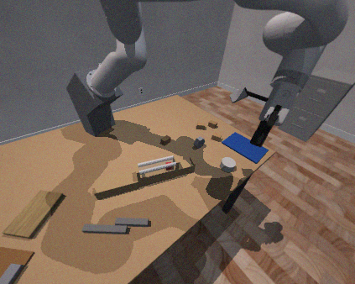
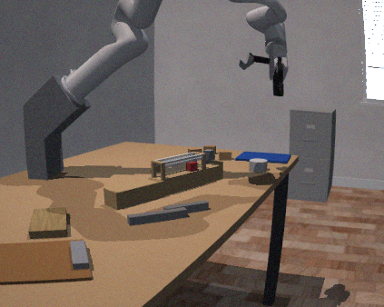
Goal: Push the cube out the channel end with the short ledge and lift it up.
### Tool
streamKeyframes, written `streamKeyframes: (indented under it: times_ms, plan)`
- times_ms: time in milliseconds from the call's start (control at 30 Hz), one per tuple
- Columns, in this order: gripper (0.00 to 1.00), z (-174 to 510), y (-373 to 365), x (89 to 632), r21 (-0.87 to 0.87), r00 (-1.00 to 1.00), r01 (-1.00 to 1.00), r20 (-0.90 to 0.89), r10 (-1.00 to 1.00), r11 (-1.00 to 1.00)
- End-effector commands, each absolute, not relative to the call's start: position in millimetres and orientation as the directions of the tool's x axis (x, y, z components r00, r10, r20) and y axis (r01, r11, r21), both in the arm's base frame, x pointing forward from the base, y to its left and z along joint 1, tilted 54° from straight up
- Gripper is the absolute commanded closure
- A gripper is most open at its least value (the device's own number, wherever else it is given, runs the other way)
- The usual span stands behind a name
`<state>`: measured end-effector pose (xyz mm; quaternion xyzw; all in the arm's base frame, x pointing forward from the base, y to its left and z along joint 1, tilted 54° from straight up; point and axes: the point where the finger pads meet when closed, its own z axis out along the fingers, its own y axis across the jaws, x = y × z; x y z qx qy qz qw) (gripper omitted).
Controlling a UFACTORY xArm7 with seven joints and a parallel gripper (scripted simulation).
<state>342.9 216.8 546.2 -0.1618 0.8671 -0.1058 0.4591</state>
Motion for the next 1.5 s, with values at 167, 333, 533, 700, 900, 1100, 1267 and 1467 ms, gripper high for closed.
streamKeyframes:
  times_ms: [167, 333, 533, 700, 900, 1100, 1267, 1467]
  plan:
    - [1.00, 530, 101, 416, -0.357, -0.565, -0.244, -0.704, -0.431, 0.902]
    - [1.00, 513, 49, 443, -0.360, -0.574, -0.268, -0.685, -0.448, 0.894]
    - [1.00, 467, -20, 465, -0.356, -0.580, -0.358, -0.640, -0.504, 0.863]
    - [1.00, 443, -51, 475, -0.351, -0.574, -0.392, -0.629, -0.524, 0.850]
    - [1.00, 370, -114, 489, -0.336, -0.530, -0.493, -0.616, -0.583, 0.803]
    - [1.00, 323, -138, 492, -0.329, -0.483, -0.554, -0.621, -0.617, 0.765]
    - [1.00, 288, -147, 491, -0.328, -0.427, -0.606, -0.634, -0.644, 0.725]
    - [1.00, 237, -145, 490, -0.345, -0.311, -0.676, -0.668, -0.676, 0.651]
